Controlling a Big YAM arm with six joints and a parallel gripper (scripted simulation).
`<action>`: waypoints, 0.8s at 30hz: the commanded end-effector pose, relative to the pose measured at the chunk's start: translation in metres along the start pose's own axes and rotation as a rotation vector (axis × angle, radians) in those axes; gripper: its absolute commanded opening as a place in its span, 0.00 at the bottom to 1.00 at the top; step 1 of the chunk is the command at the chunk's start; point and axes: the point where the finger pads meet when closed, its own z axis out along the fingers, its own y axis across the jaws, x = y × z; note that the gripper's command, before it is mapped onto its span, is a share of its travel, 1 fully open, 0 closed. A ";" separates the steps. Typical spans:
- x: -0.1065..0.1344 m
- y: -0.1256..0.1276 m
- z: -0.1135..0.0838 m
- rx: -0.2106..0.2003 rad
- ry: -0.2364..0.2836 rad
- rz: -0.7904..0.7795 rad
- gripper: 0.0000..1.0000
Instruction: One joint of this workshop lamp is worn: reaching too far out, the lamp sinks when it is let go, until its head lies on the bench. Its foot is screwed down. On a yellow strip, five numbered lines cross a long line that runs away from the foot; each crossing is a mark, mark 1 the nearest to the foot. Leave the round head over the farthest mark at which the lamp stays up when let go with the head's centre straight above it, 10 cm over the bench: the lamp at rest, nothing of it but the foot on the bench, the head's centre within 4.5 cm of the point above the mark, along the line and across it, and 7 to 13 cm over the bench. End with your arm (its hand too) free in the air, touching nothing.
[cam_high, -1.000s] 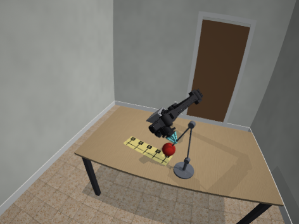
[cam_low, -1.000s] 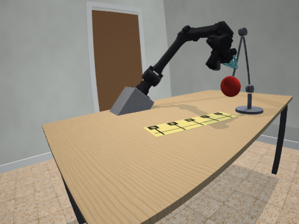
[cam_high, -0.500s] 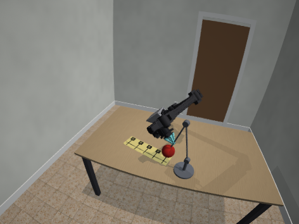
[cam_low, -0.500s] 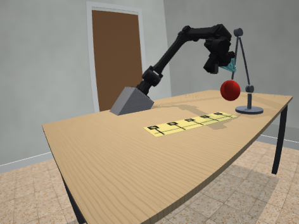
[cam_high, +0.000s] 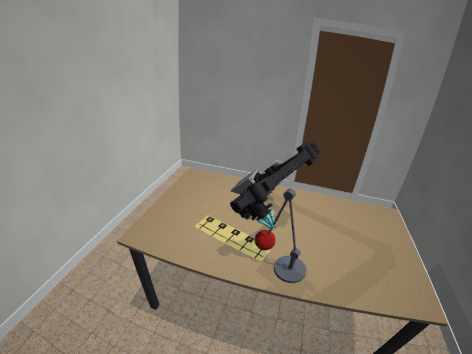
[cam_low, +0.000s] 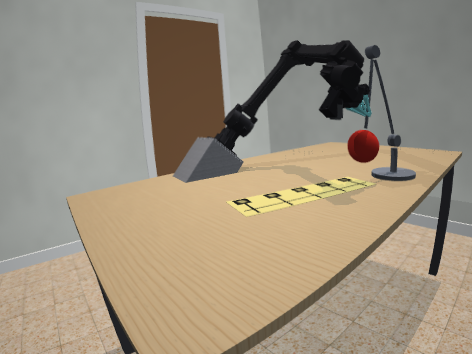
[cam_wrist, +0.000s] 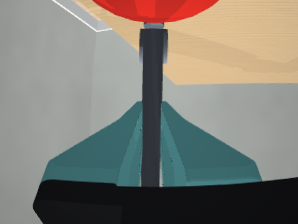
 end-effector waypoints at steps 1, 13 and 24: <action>-0.017 0.005 -0.015 0.040 0.001 -0.008 0.00; -0.024 0.006 -0.019 0.040 0.001 -0.008 0.00; -0.029 0.007 -0.022 0.040 0.001 -0.008 0.00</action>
